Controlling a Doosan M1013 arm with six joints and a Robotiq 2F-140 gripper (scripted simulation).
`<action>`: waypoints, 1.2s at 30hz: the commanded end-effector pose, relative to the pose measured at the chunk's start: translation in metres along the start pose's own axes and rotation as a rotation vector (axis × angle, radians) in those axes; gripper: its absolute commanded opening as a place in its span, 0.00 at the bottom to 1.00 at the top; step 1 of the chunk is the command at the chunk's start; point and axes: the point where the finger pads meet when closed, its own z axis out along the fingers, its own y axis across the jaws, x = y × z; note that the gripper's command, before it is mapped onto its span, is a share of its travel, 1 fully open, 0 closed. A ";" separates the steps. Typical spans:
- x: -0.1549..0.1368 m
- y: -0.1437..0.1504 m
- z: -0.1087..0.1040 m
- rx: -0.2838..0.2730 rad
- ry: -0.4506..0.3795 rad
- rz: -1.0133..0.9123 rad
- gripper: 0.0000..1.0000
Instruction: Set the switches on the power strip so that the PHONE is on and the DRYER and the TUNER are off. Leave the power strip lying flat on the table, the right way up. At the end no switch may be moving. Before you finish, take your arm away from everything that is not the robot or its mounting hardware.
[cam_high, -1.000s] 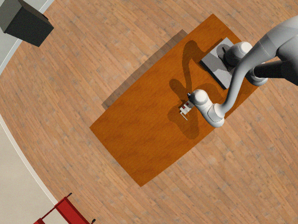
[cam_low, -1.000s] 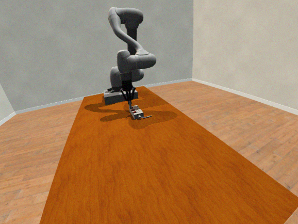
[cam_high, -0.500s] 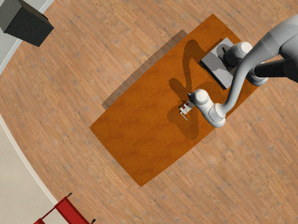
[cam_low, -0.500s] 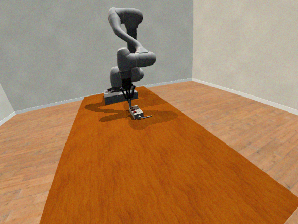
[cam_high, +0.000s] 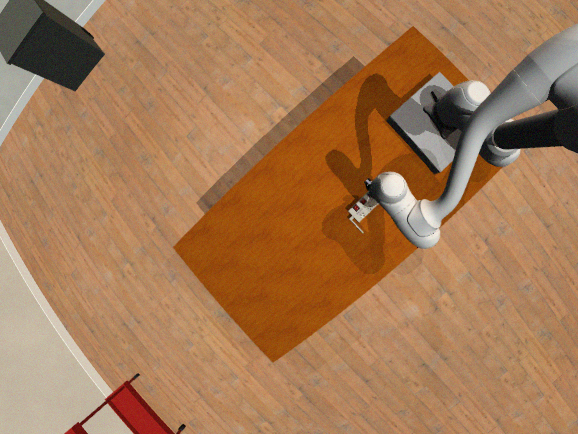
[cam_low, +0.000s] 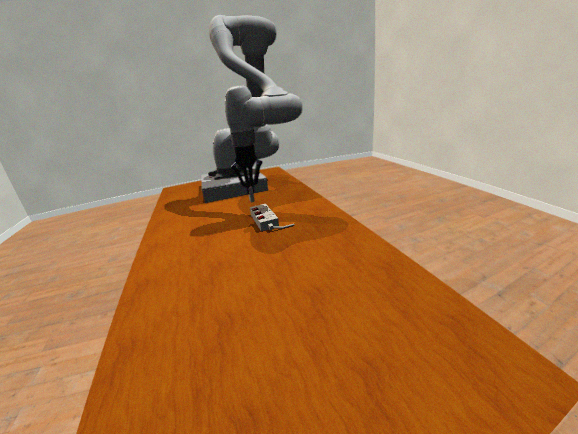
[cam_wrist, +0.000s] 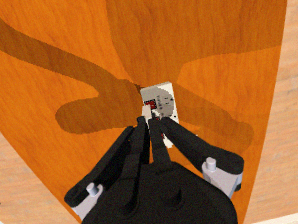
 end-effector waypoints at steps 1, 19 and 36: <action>0.000 -0.001 -0.002 -0.002 0.000 -0.002 0.00; -0.028 0.009 -0.010 -0.002 0.000 -0.002 0.00; -0.045 0.016 -0.016 -0.002 0.000 -0.002 0.00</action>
